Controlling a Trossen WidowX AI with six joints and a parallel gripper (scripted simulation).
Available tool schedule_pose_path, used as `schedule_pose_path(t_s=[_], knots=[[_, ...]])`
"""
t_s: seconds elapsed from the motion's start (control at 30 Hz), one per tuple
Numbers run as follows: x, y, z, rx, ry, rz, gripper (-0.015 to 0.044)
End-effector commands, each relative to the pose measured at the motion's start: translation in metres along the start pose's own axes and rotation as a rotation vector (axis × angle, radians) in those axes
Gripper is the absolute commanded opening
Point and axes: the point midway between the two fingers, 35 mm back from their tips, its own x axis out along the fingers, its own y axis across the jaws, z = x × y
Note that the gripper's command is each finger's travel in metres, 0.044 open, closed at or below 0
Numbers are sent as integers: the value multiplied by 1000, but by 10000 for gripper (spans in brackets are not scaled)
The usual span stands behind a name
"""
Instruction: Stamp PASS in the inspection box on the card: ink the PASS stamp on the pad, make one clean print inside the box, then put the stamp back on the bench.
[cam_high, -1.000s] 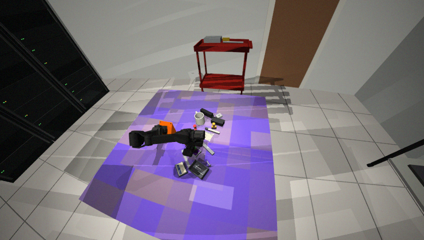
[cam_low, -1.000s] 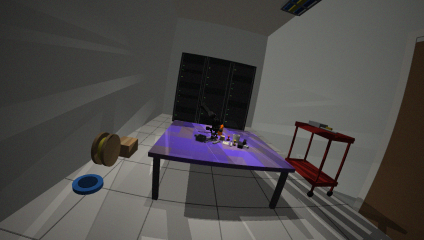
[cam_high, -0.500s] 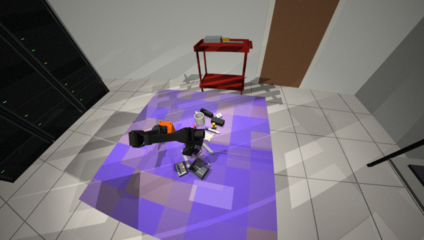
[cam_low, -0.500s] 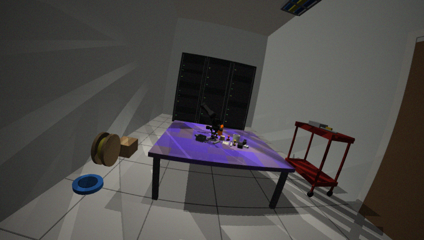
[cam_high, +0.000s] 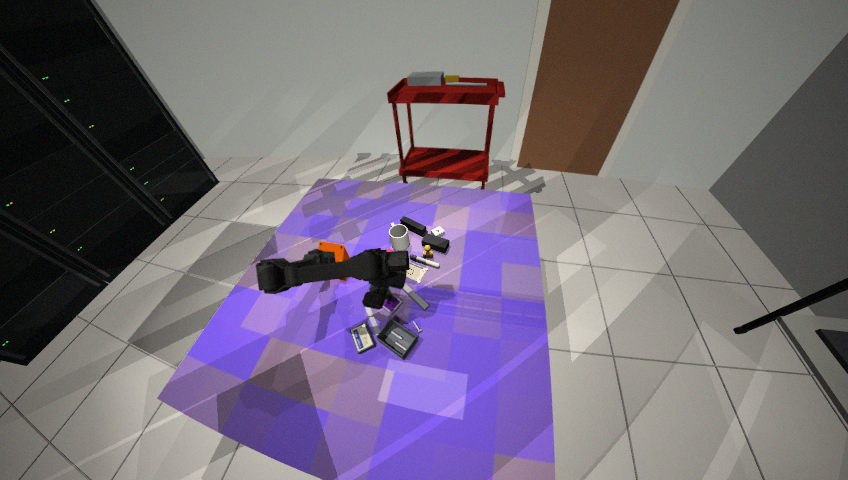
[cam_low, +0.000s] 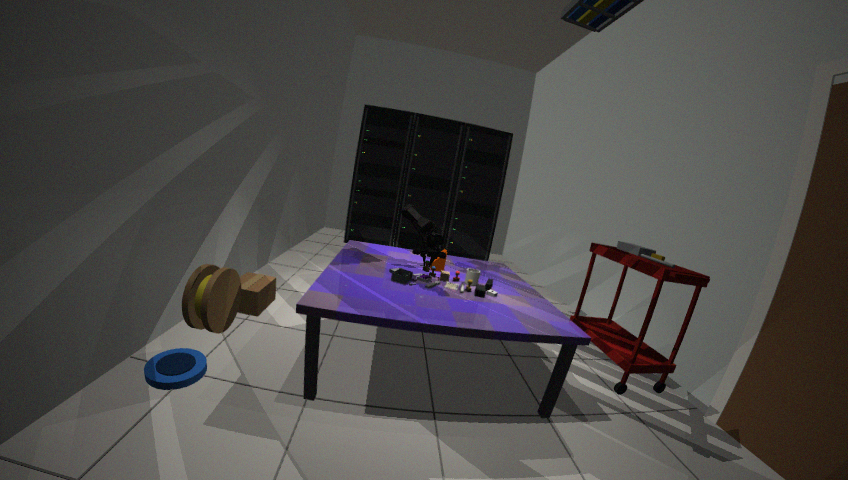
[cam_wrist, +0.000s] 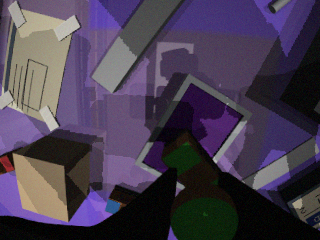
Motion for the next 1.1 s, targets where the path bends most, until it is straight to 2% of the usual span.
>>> schedule_pose_path(t_s=[0.0, 0.37, 1.07], knots=[[-8, 0, 0, 6, -3, 6, 0], [-21, 2, 1, 22, -2, 6, 0], [-25, 77, 28, 559, 0, 18, 0]])
